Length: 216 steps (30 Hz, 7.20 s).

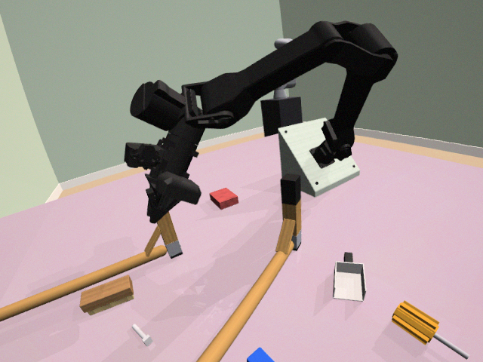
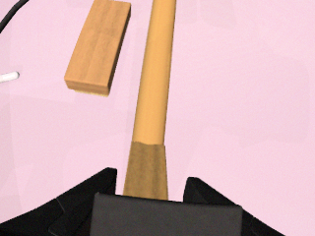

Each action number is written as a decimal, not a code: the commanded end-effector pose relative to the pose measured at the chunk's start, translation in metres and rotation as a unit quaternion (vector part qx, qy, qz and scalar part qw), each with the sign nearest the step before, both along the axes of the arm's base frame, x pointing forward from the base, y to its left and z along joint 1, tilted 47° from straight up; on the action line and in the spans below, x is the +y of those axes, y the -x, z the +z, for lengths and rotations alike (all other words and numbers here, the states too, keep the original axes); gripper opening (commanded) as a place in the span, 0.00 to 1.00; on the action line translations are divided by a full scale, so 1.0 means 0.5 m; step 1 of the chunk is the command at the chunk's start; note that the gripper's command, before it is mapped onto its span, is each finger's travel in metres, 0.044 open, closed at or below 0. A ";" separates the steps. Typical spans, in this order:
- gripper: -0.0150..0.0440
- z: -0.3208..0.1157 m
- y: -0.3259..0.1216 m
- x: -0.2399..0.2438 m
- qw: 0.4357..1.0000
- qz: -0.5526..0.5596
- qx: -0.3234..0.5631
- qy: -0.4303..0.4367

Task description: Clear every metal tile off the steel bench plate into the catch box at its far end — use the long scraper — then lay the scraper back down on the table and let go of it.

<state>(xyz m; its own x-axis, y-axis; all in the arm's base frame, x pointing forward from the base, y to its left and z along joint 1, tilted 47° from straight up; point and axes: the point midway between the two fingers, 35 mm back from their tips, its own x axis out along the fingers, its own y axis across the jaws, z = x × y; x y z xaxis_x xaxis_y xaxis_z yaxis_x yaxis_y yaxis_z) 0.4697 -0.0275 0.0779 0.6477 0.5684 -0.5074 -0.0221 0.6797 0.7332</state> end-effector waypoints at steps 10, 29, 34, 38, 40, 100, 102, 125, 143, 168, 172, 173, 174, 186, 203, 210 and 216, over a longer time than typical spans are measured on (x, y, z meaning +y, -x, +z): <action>0.25 0.015 0.040 -0.009 1.000 -0.003 -0.010 0.003; 0.25 0.013 0.100 -0.008 1.000 -0.004 -0.009 0.003; 0.25 0.013 0.116 -0.007 1.000 -0.004 -0.009 0.003; 0.25 0.012 0.129 -0.006 1.000 -0.004 -0.009 0.003; 0.25 0.011 0.136 -0.006 1.000 -0.004 -0.009 0.003; 0.25 -0.035 0.290 -0.001 1.000 -0.009 -0.005 0.002; 0.25 -0.039 0.291 -0.004 1.000 -0.010 -0.004 0.003; 0.25 -0.080 0.304 -0.037 1.000 -0.015 0.003 0.003; 0.25 -0.088 0.263 -0.050 1.000 -0.019 0.003 0.004; 0.25 -0.088 0.185 -0.052 1.000 -0.025 0.003 0.004; 0.25 -0.087 0.179 -0.052 1.000 -0.025 0.002 0.004; 0.25 -0.087 0.176 -0.052 1.000 -0.025 0.002 0.004; 0.25 -0.087 0.173 -0.052 1.000 -0.025 0.002 0.004; 0.25 -0.081 0.125 -0.050 1.000 -0.025 0.002 0.004; 0.25 -0.075 0.074 -0.052 1.000 -0.025 0.001 0.004; 0.25 -0.072 0.050 -0.054 1.000 -0.025 0.000 0.004; 0.25 -0.070 0.030 -0.056 1.000 -0.025 0.000 0.004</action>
<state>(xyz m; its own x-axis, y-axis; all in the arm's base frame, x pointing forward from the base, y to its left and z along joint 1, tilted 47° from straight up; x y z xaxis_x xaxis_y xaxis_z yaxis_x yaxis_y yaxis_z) 0.4470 -0.0528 0.0420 0.6708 0.5371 -0.5115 0.0076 0.6846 0.7289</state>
